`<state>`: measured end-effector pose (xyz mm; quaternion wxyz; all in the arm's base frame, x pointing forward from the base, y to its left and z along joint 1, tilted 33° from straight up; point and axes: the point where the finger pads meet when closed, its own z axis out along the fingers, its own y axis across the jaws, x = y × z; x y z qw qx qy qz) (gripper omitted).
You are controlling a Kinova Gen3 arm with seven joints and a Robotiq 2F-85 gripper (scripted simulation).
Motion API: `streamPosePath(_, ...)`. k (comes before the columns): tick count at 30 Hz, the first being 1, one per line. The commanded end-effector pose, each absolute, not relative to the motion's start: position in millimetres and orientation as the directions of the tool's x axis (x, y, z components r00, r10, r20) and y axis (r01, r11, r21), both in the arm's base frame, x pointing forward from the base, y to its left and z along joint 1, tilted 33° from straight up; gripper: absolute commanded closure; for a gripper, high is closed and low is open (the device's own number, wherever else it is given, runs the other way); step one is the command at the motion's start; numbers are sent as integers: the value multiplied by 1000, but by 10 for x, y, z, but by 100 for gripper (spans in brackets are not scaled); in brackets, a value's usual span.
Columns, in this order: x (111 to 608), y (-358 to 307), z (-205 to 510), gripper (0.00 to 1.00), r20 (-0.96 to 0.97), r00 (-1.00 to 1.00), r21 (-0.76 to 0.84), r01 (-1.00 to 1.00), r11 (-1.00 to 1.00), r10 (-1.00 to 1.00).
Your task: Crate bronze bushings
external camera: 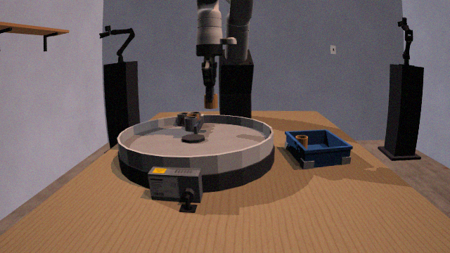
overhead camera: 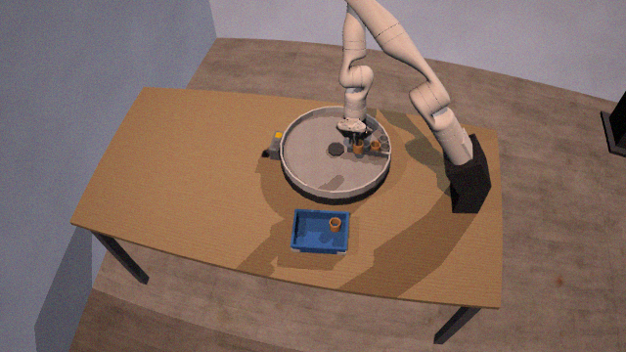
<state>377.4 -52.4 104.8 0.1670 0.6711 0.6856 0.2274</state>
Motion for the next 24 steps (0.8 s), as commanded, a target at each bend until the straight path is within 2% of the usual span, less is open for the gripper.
streamPosePath(1,3786,-458,1059,100,71,-63,538,843,15,995)
streamPosePath(7,3786,-458,1059,100,71,-63,538,843,15,995)
streamPosePath(12,3954,72,1226,100,71,-61,538,843,13,996)
streamPosePath(24,3954,72,1226,100,71,-61,538,843,13,996)
